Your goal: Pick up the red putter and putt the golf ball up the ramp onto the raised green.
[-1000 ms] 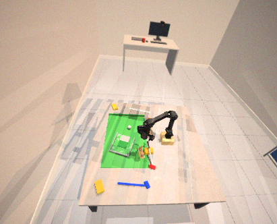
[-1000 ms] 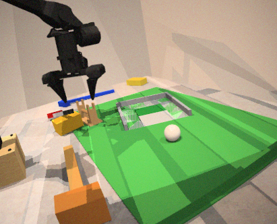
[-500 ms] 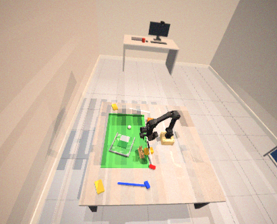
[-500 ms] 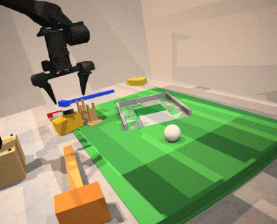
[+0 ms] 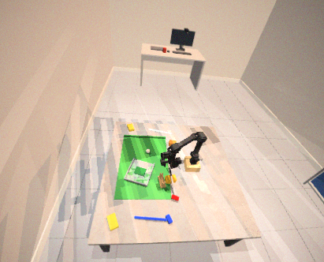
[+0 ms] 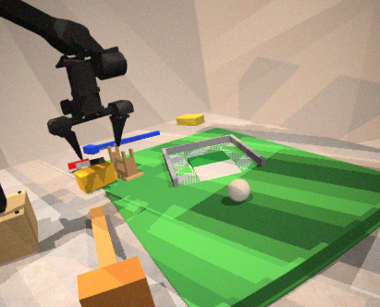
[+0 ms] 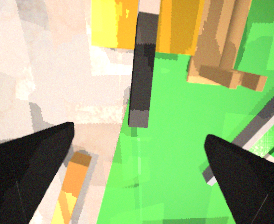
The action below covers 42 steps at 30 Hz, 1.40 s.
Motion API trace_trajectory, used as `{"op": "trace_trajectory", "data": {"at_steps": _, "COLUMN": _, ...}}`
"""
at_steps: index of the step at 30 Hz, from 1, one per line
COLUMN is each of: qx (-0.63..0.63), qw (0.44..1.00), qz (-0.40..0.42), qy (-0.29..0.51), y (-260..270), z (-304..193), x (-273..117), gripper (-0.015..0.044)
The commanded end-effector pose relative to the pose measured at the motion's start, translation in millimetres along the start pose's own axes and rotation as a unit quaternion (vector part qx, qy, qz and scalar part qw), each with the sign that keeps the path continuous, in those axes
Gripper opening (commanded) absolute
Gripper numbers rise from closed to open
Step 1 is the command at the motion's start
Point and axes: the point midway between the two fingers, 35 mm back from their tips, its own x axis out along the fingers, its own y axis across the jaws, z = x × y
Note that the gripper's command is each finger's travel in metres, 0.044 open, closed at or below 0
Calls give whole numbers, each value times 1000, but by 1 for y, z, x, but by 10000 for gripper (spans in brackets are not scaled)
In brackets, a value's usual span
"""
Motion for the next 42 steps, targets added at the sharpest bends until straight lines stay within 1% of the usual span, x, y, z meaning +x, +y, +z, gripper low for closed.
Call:
{"op": "trace_trajectory", "data": {"at_steps": 1, "qx": -2, "qw": 1000, "qz": 4, "qy": 3, "y": 2, "z": -1, "x": 6, "gripper": 440}}
{"op": "trace_trajectory", "data": {"at_steps": 8, "qx": -2, "qw": 1000, "qz": 4, "qy": 3, "y": 3, "z": -1, "x": 29, "gripper": 440}}
{"op": "trace_trajectory", "data": {"at_steps": 16, "qx": -2, "qw": 1000, "qz": 4, "qy": 3, "y": 2, "z": -1, "x": 32, "gripper": 440}}
{"op": "trace_trajectory", "data": {"at_steps": 29, "qx": -2, "qw": 1000, "qz": 4, "qy": 3, "y": 3, "z": -1, "x": 52, "gripper": 440}}
{"op": "trace_trajectory", "data": {"at_steps": 37, "qx": -2, "qw": 1000, "qz": 4, "qy": 3, "y": 3, "z": -2, "x": 53, "gripper": 440}}
{"op": "trace_trajectory", "data": {"at_steps": 42, "qx": -2, "qw": 1000, "qz": 0, "qy": 0, "y": 0, "z": -1, "x": 50, "gripper": 309}}
